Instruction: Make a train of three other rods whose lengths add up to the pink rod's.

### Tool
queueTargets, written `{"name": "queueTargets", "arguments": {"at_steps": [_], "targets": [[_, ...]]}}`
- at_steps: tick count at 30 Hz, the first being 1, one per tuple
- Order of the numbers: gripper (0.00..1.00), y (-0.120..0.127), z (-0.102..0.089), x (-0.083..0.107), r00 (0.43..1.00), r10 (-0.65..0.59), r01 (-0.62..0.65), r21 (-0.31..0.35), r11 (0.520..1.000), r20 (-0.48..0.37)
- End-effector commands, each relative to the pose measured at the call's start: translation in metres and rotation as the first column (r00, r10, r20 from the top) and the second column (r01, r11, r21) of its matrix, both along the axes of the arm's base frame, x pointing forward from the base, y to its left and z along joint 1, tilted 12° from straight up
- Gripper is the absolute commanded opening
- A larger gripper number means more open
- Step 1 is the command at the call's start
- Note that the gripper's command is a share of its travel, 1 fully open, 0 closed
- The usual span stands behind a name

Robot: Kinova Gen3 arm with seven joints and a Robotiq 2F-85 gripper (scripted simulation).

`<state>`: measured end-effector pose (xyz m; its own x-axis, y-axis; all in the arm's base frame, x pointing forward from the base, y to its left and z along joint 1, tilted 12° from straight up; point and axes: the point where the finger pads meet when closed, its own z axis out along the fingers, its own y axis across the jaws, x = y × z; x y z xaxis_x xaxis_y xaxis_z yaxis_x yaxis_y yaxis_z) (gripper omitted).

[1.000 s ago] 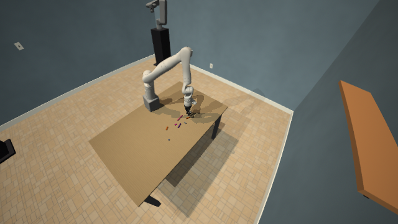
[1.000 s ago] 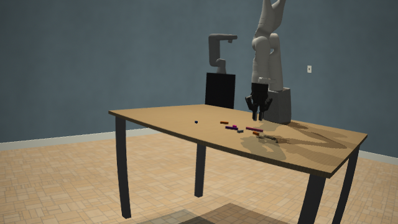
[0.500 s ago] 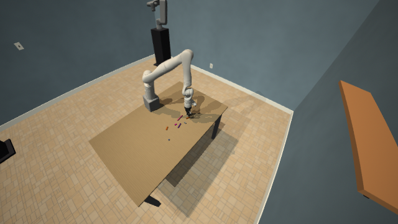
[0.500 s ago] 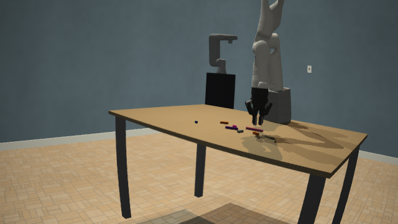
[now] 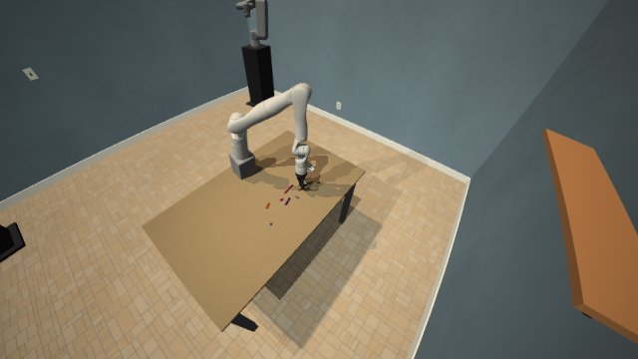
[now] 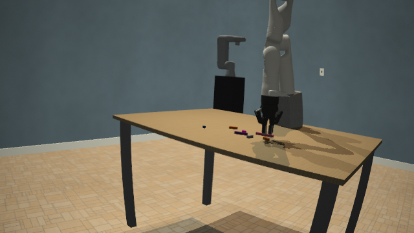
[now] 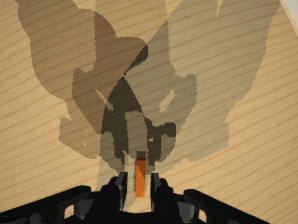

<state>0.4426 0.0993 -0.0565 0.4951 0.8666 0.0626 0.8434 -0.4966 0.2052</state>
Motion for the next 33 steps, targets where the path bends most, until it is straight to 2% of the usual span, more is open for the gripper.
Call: {"name": "queueTargets", "arguments": {"at_steps": [1, 33], "targets": [[0.24, -0.0024, -0.0022, 0.0007, 1.0, -0.005, 0.005, 0.001, 1.0, 0.0], [0.24, -0.0025, -0.0058, 0.0015, 1.0, -0.005, 0.005, 0.001, 1.0, 0.0]]}}
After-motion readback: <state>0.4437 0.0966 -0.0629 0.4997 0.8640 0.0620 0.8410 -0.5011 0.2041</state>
